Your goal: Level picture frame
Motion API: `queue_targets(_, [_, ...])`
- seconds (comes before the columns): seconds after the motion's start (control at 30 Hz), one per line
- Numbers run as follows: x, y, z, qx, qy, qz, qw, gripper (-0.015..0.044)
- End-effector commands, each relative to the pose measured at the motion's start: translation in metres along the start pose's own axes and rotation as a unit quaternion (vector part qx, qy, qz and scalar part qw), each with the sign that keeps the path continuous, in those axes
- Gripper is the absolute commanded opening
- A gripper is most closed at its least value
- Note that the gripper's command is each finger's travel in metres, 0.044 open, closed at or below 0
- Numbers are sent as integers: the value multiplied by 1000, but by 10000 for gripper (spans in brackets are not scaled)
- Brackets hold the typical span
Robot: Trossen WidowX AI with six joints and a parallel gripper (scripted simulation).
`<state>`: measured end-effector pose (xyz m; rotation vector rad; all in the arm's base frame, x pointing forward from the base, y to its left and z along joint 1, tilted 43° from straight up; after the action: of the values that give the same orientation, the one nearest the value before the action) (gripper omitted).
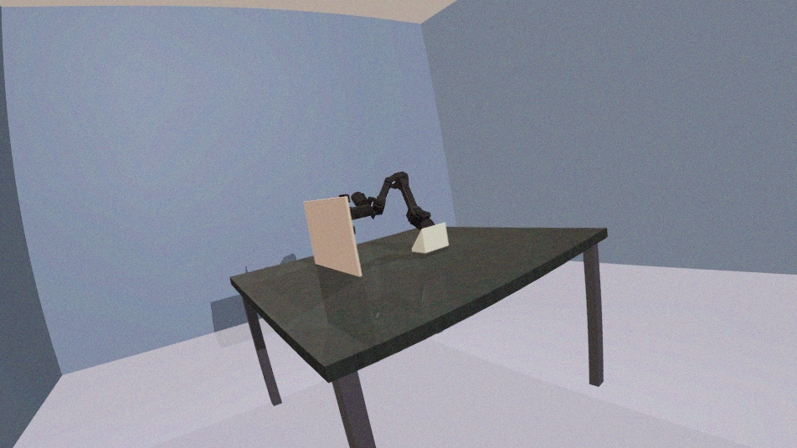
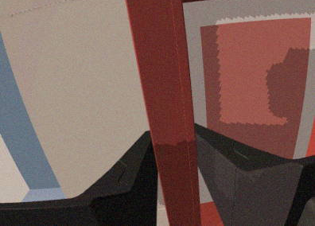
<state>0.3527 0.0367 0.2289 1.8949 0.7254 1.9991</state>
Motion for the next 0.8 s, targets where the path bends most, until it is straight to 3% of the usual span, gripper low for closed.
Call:
queue_targets(0.0, [0, 0, 0, 1, 0, 13, 1000, 0])
queue_targets(0.13, [0, 0, 0, 1, 0, 13, 1000, 0])
queue_targets(0.47, [0, 0, 0, 0, 0, 9, 1000, 260])
queue_targets(0.6, [0, 0, -1, 0, 0, 7, 1000, 260])
queue_targets(0.77, [4, 6, -40, 1, 0, -40, 999, 260])
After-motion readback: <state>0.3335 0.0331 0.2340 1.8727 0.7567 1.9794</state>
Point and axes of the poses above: the point midway between the two fingers, 35 mm back from their tips, its own z axis out along the fingers, its own x axis across the jaws, y = z × x, the point moved 3 cm from there along -z, back along the fingers, and after that the axes turned 12 degrees about z, right-handed, at the moved point
